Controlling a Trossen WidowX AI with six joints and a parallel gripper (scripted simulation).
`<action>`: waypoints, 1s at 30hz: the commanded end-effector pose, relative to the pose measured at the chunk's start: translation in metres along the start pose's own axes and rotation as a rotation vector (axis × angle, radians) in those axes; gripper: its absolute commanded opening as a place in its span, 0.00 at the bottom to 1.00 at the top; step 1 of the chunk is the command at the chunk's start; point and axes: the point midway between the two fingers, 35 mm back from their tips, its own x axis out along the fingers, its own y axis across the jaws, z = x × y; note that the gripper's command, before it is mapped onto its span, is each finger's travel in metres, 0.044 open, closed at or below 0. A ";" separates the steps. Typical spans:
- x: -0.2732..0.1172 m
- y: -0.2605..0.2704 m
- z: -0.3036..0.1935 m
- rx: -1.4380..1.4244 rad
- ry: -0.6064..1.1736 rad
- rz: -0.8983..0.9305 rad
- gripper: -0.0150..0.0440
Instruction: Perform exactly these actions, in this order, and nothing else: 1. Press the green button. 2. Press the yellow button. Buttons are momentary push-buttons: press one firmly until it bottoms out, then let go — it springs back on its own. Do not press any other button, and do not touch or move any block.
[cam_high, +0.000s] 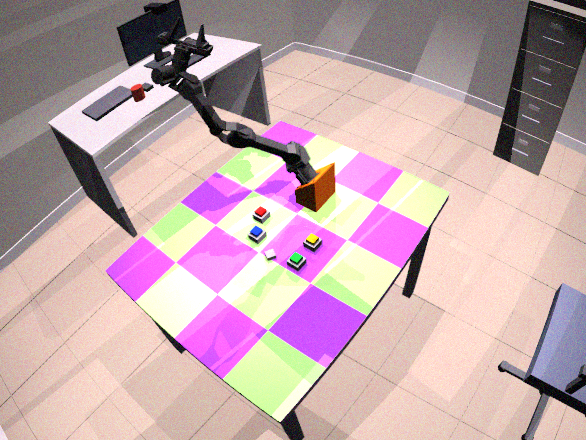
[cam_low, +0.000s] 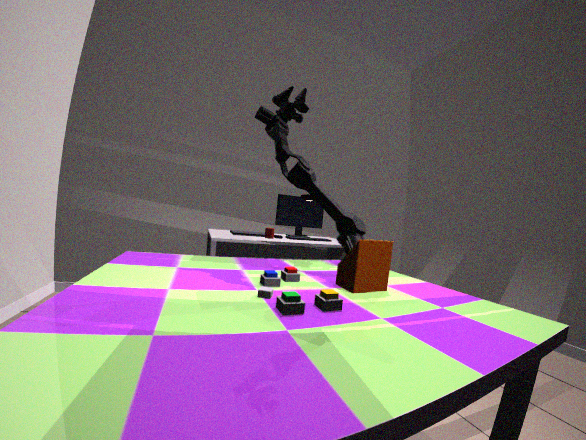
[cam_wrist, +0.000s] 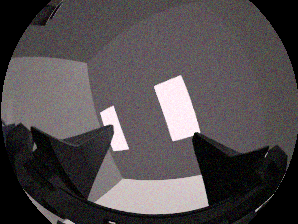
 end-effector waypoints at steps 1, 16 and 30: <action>0.002 0.001 0.004 0.006 -0.011 0.002 0.93; 0.009 0.044 0.233 0.329 -0.642 0.169 0.93; -0.150 0.041 0.391 0.567 -1.238 0.449 0.93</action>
